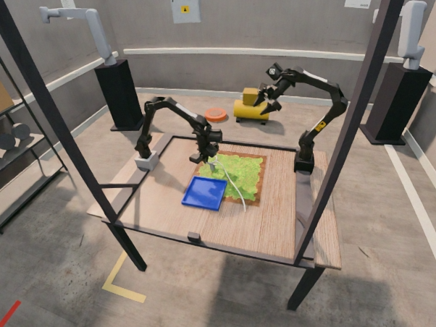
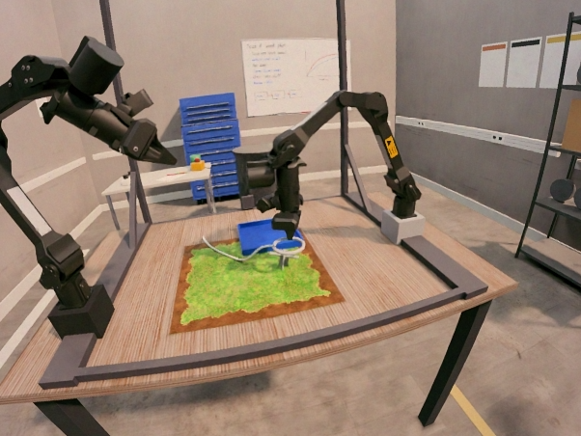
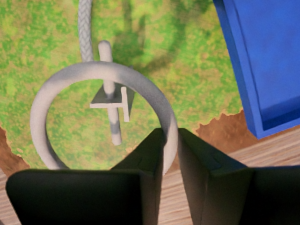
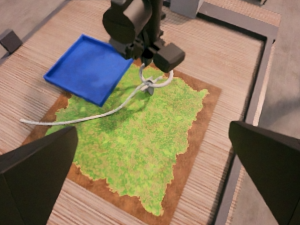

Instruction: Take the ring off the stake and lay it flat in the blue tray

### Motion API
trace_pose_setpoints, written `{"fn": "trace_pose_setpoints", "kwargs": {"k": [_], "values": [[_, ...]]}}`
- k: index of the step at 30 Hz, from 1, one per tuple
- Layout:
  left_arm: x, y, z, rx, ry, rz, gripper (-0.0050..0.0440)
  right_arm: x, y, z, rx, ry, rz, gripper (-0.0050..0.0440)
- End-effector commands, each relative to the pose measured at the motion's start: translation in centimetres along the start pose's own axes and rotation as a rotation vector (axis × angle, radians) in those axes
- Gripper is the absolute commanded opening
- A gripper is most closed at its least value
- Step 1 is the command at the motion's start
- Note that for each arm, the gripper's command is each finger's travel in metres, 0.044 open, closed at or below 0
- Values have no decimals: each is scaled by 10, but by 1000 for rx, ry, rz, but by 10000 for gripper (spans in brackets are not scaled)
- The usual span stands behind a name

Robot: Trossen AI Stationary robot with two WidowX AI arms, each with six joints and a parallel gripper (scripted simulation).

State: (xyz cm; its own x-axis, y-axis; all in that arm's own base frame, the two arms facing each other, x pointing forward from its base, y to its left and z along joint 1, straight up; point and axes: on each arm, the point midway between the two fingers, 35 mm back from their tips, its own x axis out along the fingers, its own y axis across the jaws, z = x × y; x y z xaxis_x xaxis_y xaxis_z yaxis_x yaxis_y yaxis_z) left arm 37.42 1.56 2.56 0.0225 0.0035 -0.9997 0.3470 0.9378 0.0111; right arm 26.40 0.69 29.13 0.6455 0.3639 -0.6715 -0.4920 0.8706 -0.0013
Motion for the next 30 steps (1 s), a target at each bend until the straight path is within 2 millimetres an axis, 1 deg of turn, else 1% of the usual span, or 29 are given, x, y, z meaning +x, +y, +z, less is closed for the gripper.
{"fn": "trace_pose_setpoints", "kwargs": {"k": [1, 4, 6, 7, 9, 11, 12, 14, 15, 18, 20, 22, 26, 28, 30], "values": [[-25, 4, 10, -4, -59, 26, -50, 10, 2, 0, -5, 5, 0, 440], [-30, 4, 10, -4, -59, 26, -50, 30, 8, 2, -19, 5, 0, 440], [-33, 4, 10, -4, -59, 26, -50, 47, 15, 4, -30, 0, -1, 440], [-35, 4, 10, -4, -59, 26, -50, 57, 21, 6, -36, -5, -1, 440], [-37, 4, 9, -4, -59, 26, -50, 77, 36, 0, -34, 12, 11, 440], [-37, 4, 9, -4, -59, 26, -50, 77, 36, 0, -34, 12, 11, 440], [-36, 3, 9, -5, -53, 26, -50, 86, 42, 3, -42, -7, 7, 440], [-28, -1, 12, -5, -33, 20, -50, 103, 58, -1, -43, -5, 15, 440], [-28, -5, 16, -6, -36, 22, -50, 109, 66, -2, -43, -8, 18, 440], [-28, -24, 35, -15, -52, 29, -50, 125, 86, -6, -44, -23, 24, 440], [-27, -48, 53, -22, -67, 32, -50, 136, 102, -11, -42, -31, 31, 440], [-23, -76, 65, -22, -68, 27, -50, 143, 115, -13, -40, -52, 37, 440], [-13, -125, 77, -13, -56, 11, -50, 149, 131, -4, -37, -130, 45, 440], [-13, -125, 77, -13, -56, 11, -50, 149, 131, -4, -37, -130, 45, 440], [-8, -146, 80, -9, -49, 6, -50, 150, 135, 1, -35, -168, 48, 440]]}}
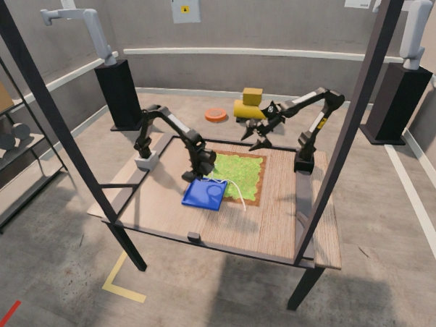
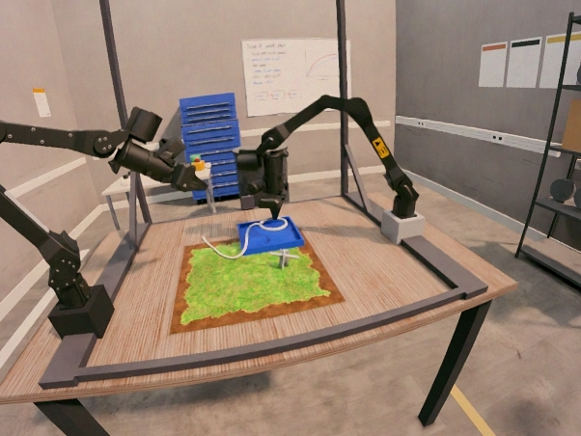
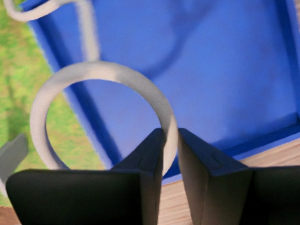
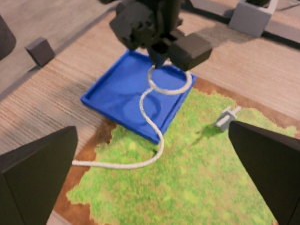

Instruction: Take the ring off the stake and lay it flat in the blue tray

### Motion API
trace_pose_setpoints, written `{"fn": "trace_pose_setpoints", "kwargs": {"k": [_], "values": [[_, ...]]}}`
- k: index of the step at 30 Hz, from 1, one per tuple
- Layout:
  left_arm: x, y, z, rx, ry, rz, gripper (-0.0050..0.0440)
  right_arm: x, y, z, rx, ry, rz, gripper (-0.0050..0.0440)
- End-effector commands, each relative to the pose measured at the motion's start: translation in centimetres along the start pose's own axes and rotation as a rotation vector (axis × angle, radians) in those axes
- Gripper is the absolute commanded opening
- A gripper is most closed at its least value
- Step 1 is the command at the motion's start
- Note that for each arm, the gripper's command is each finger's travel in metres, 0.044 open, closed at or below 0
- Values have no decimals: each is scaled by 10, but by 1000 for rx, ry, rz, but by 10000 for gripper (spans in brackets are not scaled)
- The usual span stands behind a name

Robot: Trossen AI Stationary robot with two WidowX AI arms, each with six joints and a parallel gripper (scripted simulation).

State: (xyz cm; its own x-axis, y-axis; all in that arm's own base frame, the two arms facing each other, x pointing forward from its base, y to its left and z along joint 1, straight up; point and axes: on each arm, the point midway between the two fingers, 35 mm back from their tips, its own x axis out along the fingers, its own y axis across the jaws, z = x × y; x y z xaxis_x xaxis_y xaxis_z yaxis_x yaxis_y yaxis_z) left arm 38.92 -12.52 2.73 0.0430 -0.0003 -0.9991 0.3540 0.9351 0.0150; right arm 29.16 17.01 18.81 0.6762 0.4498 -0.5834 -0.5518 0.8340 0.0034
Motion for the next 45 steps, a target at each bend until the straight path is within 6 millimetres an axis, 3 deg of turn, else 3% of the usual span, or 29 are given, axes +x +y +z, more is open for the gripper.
{"fn": "trace_pose_setpoints", "kwargs": {"k": [1, 4, 7, 18, 28, 45], "values": [[-5, -26, 18, -15, -26, 1, -50, 5, 7, 8, 4, -60, -10, 440], [0, -44, 18, -11, -18, -3, -50, 6, 8, 8, 4, -63, -10, 440], [1, -51, 19, -9, -15, -4, -50, 4, 8, 10, 4, -71, -10, 440], [-2, -49, 20, -12, -25, -4, -50, 2, 7, 15, 1, -83, -9, 440], [26, -49, 13, -8, 3, -2, -50, 2, 7, 15, 1, -83, -9, 440], [42, -50, 12, -9, 0, -2, -50, 2, 7, 15, 1, -83, -9, 440]]}}
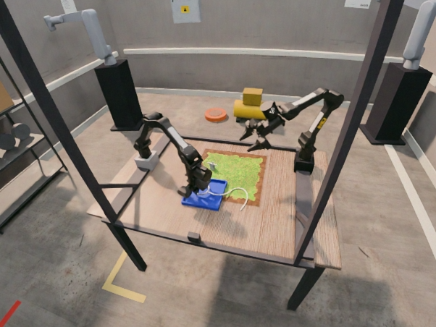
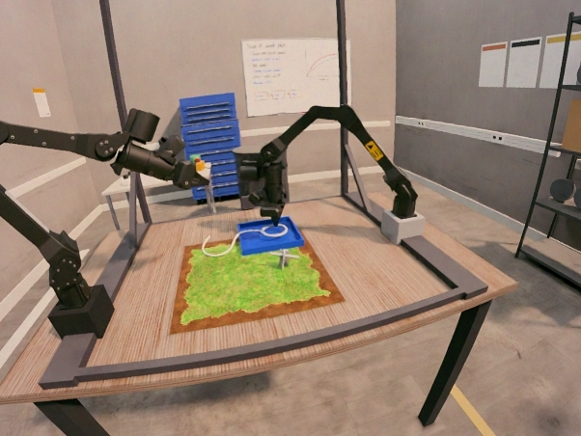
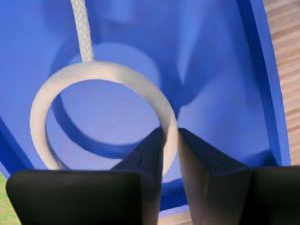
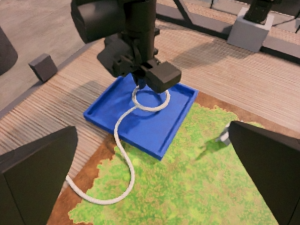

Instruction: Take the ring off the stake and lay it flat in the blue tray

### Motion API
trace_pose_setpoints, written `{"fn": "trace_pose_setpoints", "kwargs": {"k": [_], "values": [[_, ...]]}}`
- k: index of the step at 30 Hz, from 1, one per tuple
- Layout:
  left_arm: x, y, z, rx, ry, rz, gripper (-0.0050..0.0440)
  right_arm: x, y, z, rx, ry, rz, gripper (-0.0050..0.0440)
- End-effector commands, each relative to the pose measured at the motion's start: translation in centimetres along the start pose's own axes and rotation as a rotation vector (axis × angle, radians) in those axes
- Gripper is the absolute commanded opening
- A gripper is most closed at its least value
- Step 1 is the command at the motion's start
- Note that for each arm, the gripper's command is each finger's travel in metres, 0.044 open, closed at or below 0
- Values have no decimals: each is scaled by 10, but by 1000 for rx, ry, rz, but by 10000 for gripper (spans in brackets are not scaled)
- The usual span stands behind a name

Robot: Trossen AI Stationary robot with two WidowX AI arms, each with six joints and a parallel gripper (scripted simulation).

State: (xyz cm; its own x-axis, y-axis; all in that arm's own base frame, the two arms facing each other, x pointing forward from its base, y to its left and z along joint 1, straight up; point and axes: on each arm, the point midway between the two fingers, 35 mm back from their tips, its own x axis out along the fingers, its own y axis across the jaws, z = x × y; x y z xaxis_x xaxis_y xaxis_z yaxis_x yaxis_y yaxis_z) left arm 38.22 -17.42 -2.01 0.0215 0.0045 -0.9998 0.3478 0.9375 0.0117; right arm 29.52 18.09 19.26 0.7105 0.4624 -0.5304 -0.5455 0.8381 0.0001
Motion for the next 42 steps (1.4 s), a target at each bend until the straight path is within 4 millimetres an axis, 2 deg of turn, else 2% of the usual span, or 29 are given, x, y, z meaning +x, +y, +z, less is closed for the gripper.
{"fn": "trace_pose_setpoints", "kwargs": {"k": [1, 4, 29, 39, 40, 42], "values": [[-4, -1, 3, -3, -20, 1, -50, -3, 0, 7, -1, -19, -1, 440], [-7, -1, 4, -3, -28, 0, -50, -3, 0, 7, -1, -19, -1, 440], [9, -1, 2, -3, -19, 1, -50, -3, 0, 7, -1, -19, -1, 440], [0, -1, 8, -1, -44, -1, -50, -3, 0, 7, -1, -19, -1, 440], [0, -1, 8, -1, -44, -1, 24, -3, 0, 7, -1, -19, -1, 440], [0, -1, 8, -1, -44, -1, 72, -3, 0, 7, -1, -19, -1, 440]]}}
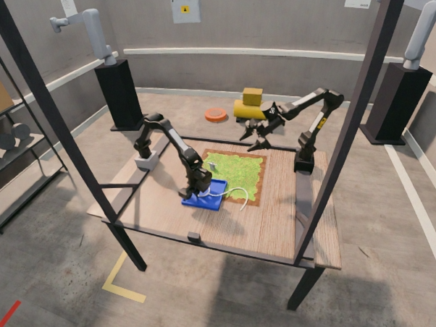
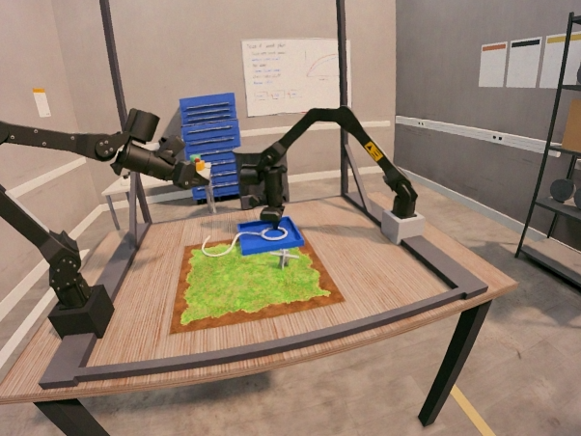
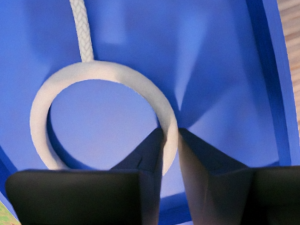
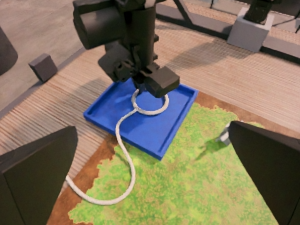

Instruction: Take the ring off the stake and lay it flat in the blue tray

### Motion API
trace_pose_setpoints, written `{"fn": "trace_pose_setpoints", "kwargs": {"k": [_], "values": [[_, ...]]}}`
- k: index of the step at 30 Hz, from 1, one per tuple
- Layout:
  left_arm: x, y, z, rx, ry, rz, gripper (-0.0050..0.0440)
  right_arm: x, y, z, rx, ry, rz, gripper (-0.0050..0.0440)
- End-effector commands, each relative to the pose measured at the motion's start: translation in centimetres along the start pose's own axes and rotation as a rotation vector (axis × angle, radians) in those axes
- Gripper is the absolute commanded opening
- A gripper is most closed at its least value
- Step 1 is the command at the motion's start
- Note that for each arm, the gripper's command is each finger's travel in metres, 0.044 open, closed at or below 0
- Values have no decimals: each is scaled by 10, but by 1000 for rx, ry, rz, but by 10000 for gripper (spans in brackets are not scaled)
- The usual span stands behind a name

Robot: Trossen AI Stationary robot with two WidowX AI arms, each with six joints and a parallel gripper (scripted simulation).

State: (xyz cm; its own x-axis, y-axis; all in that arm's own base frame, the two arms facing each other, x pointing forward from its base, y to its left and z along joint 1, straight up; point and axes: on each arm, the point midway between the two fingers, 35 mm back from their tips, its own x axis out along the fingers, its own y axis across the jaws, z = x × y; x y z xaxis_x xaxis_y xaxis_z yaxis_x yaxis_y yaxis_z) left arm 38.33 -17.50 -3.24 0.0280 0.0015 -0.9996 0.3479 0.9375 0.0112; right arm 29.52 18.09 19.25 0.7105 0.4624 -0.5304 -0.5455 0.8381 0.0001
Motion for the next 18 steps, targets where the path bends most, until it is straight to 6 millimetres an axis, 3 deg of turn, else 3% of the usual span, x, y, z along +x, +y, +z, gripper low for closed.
{"fn": "trace_pose_setpoints", "kwargs": {"k": [1, 3, 8, 11, 17, 18], "values": [[-13, -1, 7, -2, -37, -1, 96, -3, 0, 7, -1, -19, -1, 440], [-13, -1, 7, -2, -37, -1, 144, -3, 0, 7, -1, -19, -1, 440], [-13, -1, 7, -2, -37, -1, 145, -3, 0, 7, -1, -19, -1, 440], [-28, -1, 12, -4, -63, 0, 145, -3, 0, 7, -1, -19, -1, 440], [-37, -1, 11, -4, -63, -1, 145, -3, 0, 7, -1, -19, -1, 440], [-40, -1, 11, -4, -63, -1, 169, -3, 0, 7, -1, -19, -1, 440]]}}
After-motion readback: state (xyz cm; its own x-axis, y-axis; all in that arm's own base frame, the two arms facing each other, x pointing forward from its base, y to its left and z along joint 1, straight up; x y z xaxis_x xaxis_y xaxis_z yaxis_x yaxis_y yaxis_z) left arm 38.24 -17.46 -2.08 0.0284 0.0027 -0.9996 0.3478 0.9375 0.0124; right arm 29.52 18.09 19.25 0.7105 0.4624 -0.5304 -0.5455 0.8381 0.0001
